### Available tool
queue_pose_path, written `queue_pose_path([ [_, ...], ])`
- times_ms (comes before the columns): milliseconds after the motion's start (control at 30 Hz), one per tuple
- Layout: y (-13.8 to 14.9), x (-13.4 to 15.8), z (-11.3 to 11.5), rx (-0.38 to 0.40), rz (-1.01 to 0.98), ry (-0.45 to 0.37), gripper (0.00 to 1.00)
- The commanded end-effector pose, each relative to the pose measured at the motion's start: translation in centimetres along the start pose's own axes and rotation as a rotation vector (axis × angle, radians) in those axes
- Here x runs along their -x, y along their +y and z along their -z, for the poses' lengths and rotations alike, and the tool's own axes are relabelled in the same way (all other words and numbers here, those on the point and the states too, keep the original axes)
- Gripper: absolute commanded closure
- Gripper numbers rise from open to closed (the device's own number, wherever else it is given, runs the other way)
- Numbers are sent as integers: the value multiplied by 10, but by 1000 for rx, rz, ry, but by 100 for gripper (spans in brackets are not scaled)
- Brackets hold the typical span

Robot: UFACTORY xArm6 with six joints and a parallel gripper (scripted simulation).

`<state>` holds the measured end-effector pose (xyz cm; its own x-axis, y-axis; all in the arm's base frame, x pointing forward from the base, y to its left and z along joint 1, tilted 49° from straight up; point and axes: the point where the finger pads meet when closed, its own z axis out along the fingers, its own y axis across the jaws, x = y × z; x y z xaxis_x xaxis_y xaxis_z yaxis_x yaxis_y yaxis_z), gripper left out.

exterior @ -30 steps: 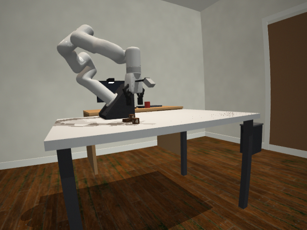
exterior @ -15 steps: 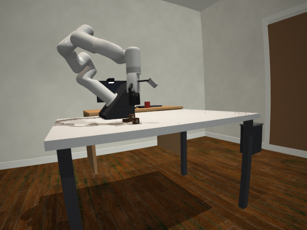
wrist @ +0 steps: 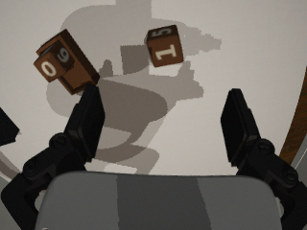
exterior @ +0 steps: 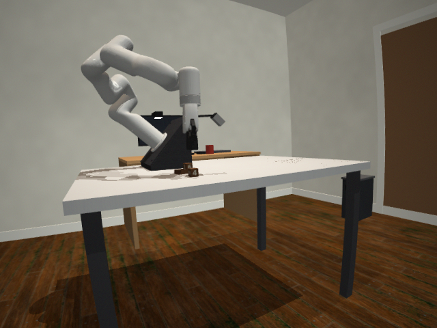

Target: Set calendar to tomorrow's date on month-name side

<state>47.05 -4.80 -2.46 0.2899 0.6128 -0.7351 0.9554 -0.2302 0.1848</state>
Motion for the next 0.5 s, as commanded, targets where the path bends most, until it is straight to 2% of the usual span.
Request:
queue_pose_path([
  [0, 1, 0, 2, -6, 167, 4, 0],
  [167, 1, 0, 2, -5, 245, 4, 0],
  [433, 1, 0, 2, -5, 262, 4, 0],
  [467, 1, 0, 2, -5, 262, 4, 53],
])
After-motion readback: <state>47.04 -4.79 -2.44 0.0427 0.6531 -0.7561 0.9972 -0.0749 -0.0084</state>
